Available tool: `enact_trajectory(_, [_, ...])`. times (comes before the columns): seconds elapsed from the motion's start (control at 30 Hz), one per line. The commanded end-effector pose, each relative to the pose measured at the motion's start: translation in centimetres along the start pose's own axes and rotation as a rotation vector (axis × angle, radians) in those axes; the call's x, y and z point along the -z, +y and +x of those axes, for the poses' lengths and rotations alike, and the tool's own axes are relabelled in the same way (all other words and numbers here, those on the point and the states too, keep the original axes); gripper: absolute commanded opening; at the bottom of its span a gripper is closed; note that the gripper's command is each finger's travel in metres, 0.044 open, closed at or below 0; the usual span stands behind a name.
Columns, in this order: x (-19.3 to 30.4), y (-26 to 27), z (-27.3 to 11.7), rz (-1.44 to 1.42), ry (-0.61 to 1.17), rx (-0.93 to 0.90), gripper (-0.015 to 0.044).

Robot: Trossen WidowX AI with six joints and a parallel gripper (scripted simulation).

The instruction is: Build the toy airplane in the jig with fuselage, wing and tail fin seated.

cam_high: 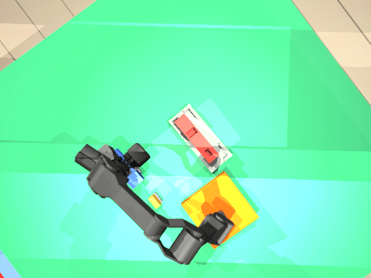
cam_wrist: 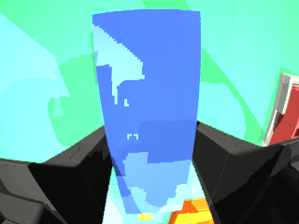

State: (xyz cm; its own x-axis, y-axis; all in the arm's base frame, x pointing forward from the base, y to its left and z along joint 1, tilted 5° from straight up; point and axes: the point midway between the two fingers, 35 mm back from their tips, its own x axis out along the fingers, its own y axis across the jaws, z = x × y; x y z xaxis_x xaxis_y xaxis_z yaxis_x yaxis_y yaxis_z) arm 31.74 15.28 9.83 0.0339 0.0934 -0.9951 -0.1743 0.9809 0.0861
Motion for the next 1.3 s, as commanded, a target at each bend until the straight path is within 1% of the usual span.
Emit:
enact_trajectory(0.0, [-0.1, 0.0, -1.3, -0.004, -0.004, 0.002, 0.0000])
enact_trajectory(0.67, [0.6, -0.2, -7.5, -0.001, -0.005, -0.002, 0.0000])
enact_trajectory(0.8, [0.5, -0.7, -7.5, -0.031, -0.005, -0.001, 0.0000])
enact_trajectory(1.27, [0.2, -5.0, -6.5, -0.312, -0.003, 0.002, 0.0000])
